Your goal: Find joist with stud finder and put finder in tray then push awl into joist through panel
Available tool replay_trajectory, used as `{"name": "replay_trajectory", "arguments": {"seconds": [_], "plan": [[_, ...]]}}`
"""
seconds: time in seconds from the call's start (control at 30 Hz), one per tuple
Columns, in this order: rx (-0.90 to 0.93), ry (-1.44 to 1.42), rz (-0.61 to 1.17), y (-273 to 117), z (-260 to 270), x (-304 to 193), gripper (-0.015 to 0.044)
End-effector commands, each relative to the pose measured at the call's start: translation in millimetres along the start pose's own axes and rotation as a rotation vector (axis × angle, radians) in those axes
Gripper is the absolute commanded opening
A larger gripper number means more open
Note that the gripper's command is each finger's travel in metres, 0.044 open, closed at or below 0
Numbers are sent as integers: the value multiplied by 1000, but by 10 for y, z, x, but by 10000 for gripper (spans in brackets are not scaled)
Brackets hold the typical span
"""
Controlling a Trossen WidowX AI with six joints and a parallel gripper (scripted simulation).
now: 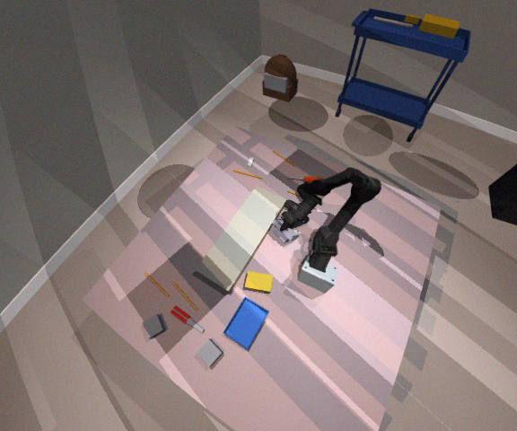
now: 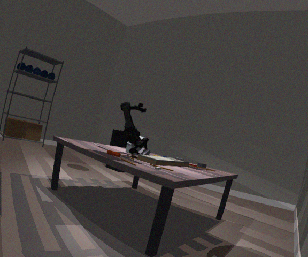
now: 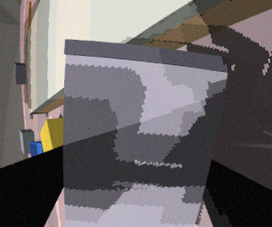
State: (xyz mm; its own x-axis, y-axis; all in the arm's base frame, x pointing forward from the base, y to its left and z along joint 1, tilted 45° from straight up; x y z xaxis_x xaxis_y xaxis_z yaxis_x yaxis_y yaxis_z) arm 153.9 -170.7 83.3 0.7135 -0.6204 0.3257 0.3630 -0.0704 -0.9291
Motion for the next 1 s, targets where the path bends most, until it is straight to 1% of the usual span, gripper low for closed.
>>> {"name": "replay_trajectory", "arguments": {"seconds": [0.0,0.17,0.8,0.9,0.97], "plan": [[1,1,0,-1,2,-1,315],[1,1,0,-5,2,-1,440],[-1,0,-1,-321,7,8,440],[-2,0,-1,-514,85,40,440],[-3,1,-1,-735,179,52,440]]}}
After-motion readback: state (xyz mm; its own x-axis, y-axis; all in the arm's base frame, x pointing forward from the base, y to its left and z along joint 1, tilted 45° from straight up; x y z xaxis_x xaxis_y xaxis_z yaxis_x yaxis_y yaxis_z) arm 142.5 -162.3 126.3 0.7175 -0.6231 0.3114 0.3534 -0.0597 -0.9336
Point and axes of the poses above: the point midway between the two fingers, 35 mm back from their tips, its own y axis out along the fingers, its own z axis across the jaws, x = y × z, the point moved 2 cm from there along -y, back along the fingers, and after that the axes turned 15 degrees about y, right-handed, at the moved point
